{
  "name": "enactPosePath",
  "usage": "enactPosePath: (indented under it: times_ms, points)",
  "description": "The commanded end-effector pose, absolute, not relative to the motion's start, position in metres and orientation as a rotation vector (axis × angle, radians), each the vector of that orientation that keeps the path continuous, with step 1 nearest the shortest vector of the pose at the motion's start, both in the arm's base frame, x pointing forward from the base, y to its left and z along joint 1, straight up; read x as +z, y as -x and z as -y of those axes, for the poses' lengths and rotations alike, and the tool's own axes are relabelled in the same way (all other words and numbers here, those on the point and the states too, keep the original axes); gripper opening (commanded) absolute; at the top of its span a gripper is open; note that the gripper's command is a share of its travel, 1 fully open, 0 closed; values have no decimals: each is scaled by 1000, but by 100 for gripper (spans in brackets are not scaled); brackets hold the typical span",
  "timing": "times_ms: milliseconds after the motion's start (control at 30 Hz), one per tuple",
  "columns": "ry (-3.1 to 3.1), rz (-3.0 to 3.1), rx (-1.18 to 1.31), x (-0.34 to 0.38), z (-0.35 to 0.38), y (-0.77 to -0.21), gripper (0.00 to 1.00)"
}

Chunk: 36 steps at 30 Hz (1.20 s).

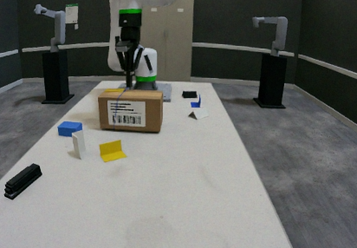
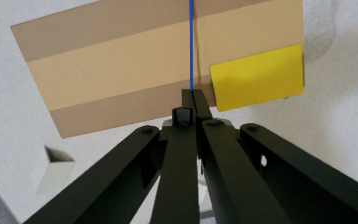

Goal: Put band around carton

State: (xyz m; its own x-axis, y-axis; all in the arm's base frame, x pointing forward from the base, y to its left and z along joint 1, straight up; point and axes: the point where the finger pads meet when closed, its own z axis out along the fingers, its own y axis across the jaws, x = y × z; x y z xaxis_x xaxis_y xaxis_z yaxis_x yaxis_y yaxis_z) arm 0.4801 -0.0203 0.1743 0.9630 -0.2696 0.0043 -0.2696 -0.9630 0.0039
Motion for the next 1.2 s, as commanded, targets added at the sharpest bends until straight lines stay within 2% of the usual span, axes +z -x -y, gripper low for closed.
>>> enactPosePath:
  times_ms: [0,1167]
  points:
    - [-3108,427,9,175,20,-480,10]
    - [-3108,427,8,175,19,-452,10]
